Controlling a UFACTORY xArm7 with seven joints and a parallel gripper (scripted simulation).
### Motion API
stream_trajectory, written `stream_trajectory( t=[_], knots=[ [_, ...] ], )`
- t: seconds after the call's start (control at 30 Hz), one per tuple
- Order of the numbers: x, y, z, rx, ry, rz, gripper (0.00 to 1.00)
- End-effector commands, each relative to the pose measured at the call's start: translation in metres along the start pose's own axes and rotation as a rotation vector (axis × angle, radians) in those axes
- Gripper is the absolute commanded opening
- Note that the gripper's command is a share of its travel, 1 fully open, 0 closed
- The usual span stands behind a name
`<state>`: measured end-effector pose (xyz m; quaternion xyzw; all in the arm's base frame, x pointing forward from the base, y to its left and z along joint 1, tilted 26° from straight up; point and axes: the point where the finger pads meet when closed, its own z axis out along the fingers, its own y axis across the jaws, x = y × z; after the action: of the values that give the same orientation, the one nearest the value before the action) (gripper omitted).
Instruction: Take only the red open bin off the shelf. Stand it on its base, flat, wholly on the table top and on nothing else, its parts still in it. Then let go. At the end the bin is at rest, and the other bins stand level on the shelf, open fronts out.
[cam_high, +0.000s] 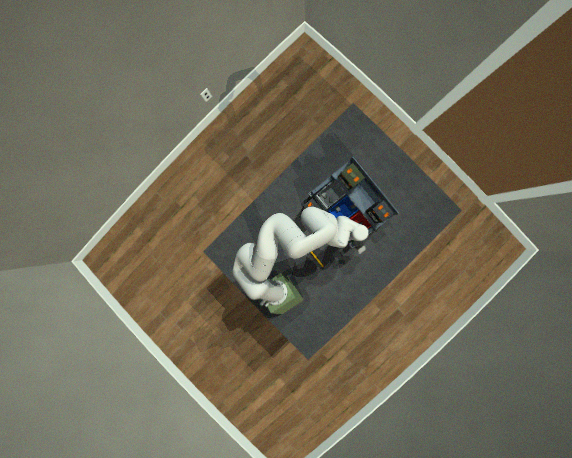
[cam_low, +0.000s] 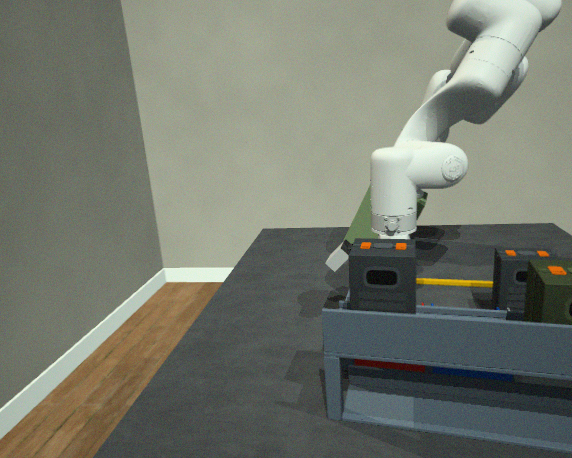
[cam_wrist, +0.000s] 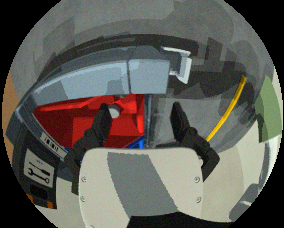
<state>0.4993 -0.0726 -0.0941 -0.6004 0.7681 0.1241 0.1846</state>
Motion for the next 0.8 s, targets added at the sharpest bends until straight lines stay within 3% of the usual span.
stream_trajectory(
  t=[0.0,0.7,0.73,0.77],
  knots=[
    [0.0009,-0.0017,-0.0019,0.004,0.002,0.0,1.0],
    [0.0009,-0.0018,-0.0025,0.004,0.002,0.0,1.0],
    [0.0009,-0.0018,-0.0025,0.004,0.002,0.0,0.0],
    [0.0009,-0.0018,-0.0025,0.004,0.002,0.0,0.0]
  ],
)
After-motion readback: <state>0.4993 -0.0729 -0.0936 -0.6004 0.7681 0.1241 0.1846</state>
